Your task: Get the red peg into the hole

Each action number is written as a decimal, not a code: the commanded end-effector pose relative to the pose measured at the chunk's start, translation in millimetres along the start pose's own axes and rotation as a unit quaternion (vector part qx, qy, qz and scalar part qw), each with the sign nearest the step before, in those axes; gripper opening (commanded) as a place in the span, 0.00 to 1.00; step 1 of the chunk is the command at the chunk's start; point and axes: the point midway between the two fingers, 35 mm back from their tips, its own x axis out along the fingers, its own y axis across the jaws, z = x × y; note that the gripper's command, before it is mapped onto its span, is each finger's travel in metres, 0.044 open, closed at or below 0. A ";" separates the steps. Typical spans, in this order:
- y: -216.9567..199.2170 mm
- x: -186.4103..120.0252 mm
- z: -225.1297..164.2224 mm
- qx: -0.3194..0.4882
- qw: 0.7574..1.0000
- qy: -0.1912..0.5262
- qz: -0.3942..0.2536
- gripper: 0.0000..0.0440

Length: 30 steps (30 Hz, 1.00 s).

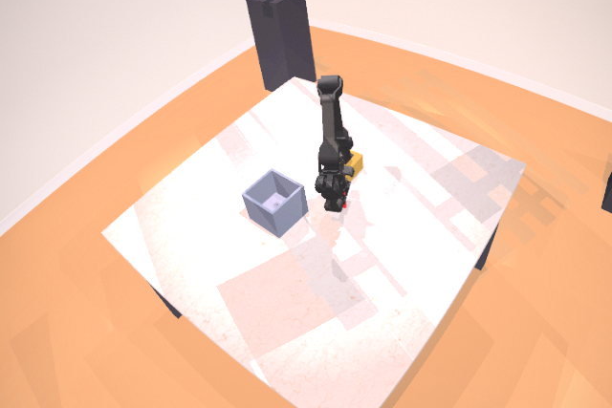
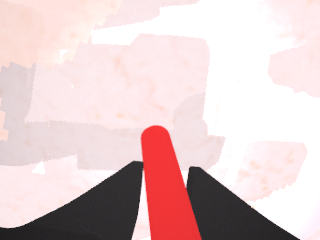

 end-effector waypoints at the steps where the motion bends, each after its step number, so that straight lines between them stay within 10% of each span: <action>1: -0.7 4.4 -1.4 -0.007 1.000 0.004 -0.003 0.08; 30: 37.3 -91.2 -8.2 0.002 0.989 0.045 0.144 0.00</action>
